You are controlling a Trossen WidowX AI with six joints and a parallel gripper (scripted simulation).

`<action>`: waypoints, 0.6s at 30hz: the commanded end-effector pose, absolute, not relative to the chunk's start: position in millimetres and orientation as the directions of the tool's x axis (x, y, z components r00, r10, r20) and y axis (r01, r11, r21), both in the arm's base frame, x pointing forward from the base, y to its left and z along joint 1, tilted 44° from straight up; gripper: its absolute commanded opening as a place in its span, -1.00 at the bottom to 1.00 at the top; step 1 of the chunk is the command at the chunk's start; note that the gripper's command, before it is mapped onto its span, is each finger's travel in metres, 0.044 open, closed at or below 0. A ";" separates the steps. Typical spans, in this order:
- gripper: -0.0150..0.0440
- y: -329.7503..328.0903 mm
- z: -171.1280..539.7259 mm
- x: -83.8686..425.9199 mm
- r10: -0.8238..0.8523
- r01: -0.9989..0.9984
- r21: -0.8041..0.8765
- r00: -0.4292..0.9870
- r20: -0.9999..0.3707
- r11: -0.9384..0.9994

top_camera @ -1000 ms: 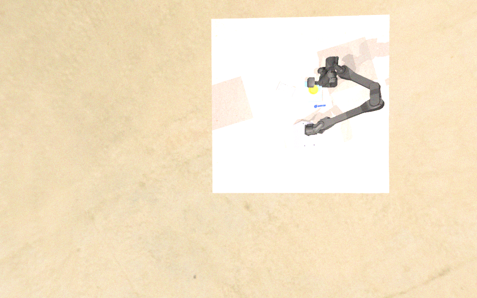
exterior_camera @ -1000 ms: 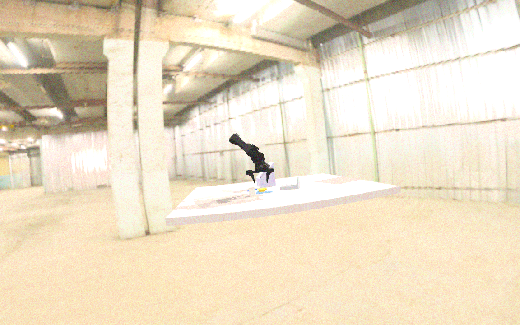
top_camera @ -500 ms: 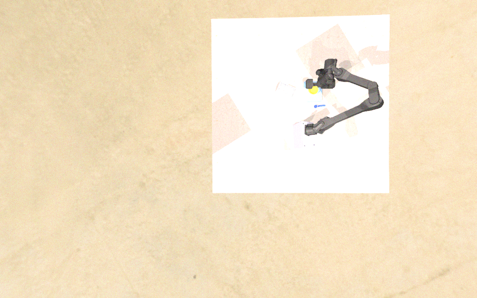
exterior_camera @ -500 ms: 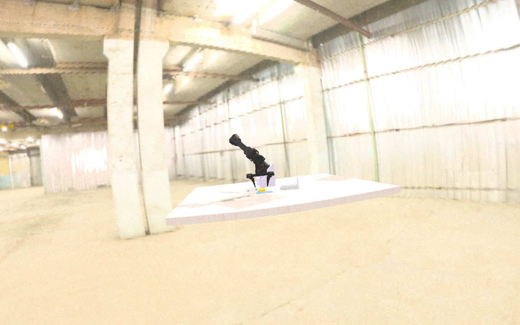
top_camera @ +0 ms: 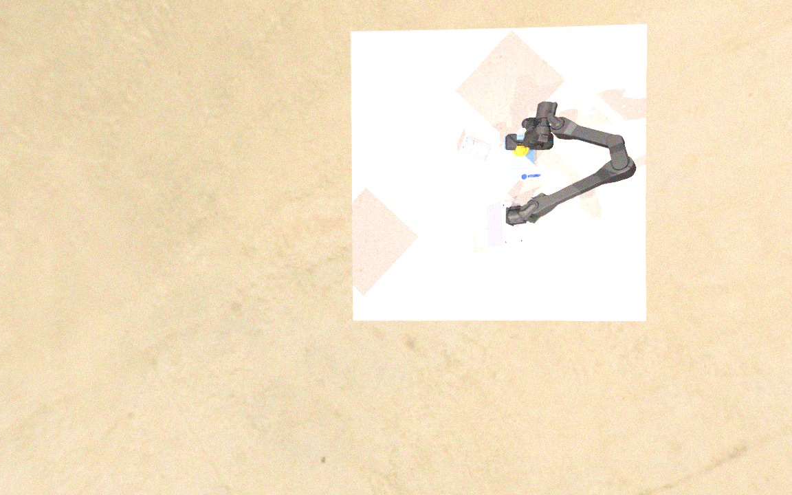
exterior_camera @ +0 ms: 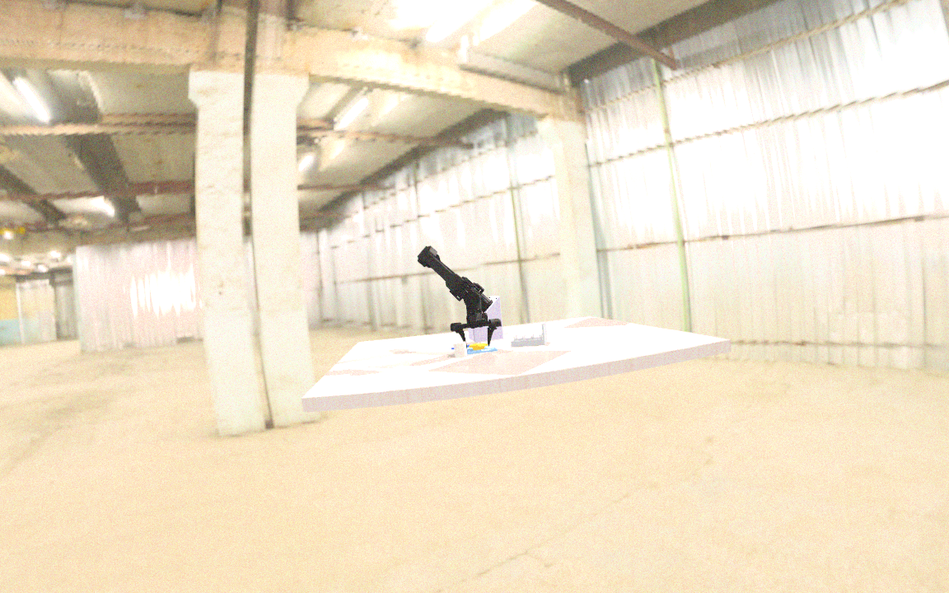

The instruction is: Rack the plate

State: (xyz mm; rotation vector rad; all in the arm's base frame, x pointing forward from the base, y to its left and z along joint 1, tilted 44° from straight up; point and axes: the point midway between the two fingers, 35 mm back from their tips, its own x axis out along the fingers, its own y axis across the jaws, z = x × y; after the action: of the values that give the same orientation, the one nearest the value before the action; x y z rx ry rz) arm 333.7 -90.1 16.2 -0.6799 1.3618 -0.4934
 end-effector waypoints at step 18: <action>0.53 -91.1 10.5 331.5 -0.678 -0.077 -0.692 0.149 -0.720 0.717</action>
State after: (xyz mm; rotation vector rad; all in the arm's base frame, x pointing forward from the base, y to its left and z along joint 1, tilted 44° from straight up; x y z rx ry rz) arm 331.7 -91.0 11.5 -0.6826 1.3717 -0.4875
